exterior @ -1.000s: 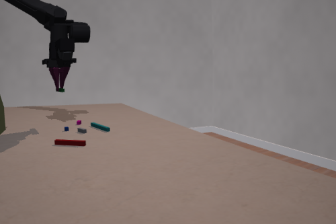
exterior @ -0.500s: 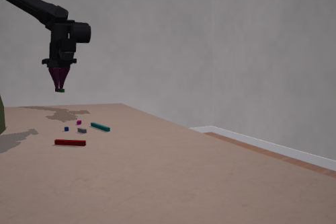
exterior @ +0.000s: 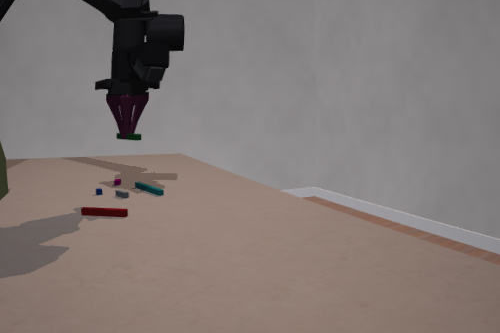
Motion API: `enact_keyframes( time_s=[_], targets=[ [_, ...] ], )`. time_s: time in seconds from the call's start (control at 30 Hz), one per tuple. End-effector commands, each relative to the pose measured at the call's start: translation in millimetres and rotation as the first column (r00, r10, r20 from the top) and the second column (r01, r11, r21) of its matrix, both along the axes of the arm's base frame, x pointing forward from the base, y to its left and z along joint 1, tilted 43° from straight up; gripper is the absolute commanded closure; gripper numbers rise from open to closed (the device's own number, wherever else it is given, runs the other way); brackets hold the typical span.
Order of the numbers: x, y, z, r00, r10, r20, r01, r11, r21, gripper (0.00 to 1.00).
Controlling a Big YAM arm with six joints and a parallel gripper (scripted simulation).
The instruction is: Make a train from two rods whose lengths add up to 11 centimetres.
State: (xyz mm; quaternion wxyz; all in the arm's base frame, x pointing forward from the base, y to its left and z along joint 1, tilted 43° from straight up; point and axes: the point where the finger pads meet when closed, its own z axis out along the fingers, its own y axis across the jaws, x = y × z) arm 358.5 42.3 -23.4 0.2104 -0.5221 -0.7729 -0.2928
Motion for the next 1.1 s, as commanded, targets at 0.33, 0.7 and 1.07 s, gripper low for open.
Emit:
enact_keyframes(
  time_s=[0.33,0.7,1.07],
  targets=[
    [37.7,-34.1,-15.7,0.981,0.110,0.161,-0.108,0.994,-0.017,0.96],
    [14.8,-26.6,-35.0,0.991,0.094,0.092,-0.095,0.995,0.006,0.96],
    [13.0,-9.2,-53.2,0.992,0.091,0.088,-0.092,0.996,0.008,0.96]
  ],
)
